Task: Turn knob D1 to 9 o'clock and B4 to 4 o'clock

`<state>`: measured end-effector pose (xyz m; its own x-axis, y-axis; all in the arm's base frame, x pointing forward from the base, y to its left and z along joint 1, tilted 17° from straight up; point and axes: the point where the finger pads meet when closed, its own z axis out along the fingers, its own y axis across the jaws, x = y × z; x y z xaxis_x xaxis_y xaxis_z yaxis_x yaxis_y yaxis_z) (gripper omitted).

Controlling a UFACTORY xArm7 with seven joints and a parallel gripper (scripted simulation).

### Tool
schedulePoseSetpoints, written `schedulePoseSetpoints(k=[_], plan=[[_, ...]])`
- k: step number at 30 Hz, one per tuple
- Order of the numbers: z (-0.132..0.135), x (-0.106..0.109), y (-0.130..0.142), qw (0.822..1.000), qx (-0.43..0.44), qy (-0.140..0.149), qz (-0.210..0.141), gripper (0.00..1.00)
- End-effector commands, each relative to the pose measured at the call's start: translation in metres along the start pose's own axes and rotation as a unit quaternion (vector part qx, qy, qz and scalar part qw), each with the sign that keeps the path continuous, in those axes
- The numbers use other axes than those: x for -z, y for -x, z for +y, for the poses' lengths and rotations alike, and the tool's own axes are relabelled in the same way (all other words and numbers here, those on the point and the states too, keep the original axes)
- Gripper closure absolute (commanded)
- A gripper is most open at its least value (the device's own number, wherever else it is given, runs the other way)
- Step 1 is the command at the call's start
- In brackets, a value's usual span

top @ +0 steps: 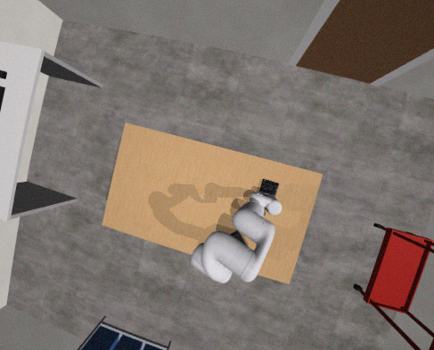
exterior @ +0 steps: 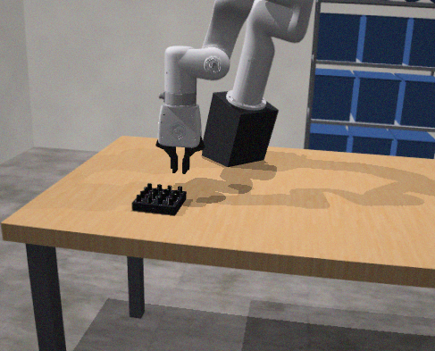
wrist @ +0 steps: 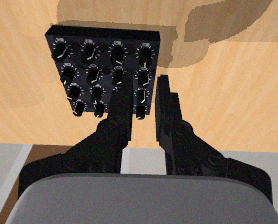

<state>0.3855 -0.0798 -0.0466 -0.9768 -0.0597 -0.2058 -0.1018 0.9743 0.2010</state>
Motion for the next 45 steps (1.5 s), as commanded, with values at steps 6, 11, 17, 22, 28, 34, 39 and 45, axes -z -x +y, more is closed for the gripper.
schedulePoseSetpoints(k=[6,11,17,22,28,34,39,45], plan=[[-0.001,-0.006,0.001,1.000,0.000,-0.001,-0.001,0.81],[-0.001,-0.012,0.002,1.000,0.000,-0.001,-0.001,0.81],[-0.001,-0.019,0.002,1.000,0.000,-0.001,-0.001,0.81],[-0.001,-0.023,0.002,1.000,0.000,-0.001,-0.001,0.81],[0.000,-0.029,0.002,1.000,0.000,-0.001,-0.001,0.81],[0.000,-0.033,0.003,1.000,0.000,-0.001,-0.001,0.81],[0.000,-0.034,0.003,1.000,0.000,-0.001,-0.001,0.81],[0.000,-0.034,0.003,1.000,0.000,-0.001,-0.001,0.81]])
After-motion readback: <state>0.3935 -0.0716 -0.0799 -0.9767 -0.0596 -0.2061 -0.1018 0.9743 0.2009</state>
